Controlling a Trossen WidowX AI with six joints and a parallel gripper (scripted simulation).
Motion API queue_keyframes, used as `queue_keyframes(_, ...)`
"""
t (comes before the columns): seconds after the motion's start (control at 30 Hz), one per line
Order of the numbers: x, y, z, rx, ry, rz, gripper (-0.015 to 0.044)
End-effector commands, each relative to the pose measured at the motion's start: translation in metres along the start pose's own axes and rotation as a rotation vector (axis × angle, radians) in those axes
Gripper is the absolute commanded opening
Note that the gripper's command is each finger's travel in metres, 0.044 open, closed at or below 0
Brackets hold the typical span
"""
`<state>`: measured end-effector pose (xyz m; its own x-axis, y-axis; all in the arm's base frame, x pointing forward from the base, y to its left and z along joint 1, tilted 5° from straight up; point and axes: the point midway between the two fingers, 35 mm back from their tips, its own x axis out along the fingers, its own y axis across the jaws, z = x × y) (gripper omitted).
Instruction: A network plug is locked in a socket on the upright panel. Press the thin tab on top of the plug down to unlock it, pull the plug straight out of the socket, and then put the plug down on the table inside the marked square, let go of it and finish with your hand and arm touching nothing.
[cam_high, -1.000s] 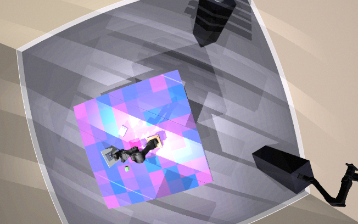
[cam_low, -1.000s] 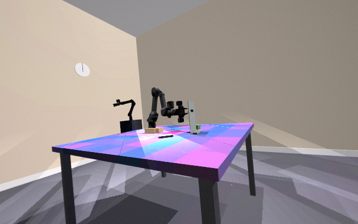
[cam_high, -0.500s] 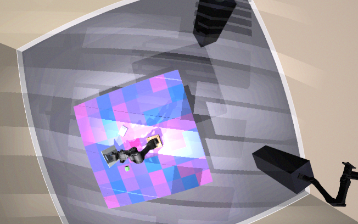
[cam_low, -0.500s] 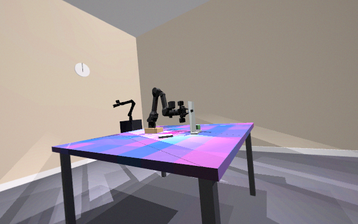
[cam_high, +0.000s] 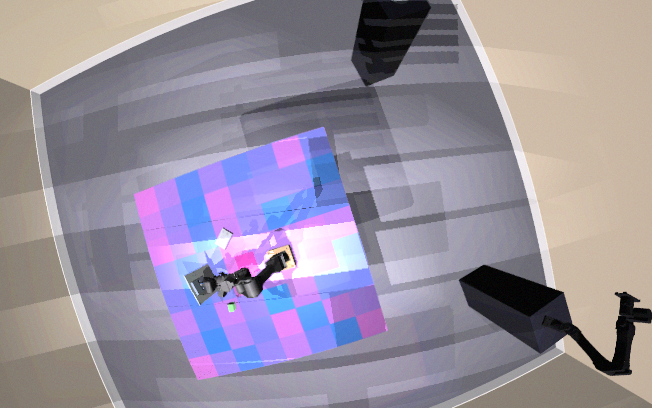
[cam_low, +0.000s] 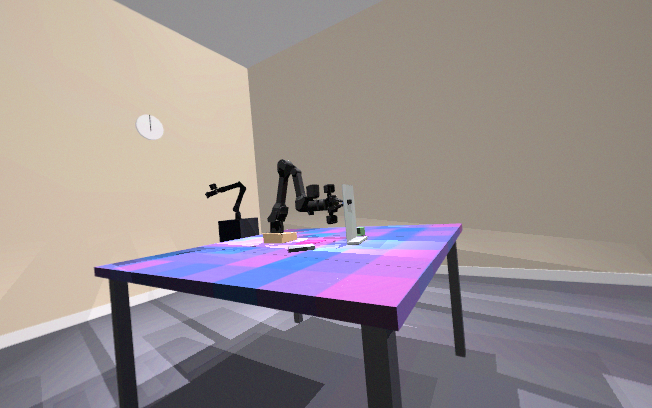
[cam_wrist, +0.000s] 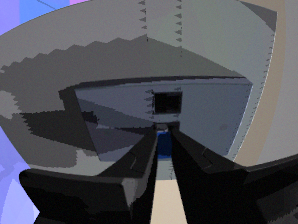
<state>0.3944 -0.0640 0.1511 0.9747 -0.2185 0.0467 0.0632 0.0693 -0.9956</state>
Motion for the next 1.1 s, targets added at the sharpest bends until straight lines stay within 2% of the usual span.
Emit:
queue_keyframes(0.0,0.000,0.001,-0.001,-0.004,0.005,0.002,0.0000)
queue_keyframes(1.07,-0.015,0.001,-0.004,-0.004,0.005,0.003,0.0000)
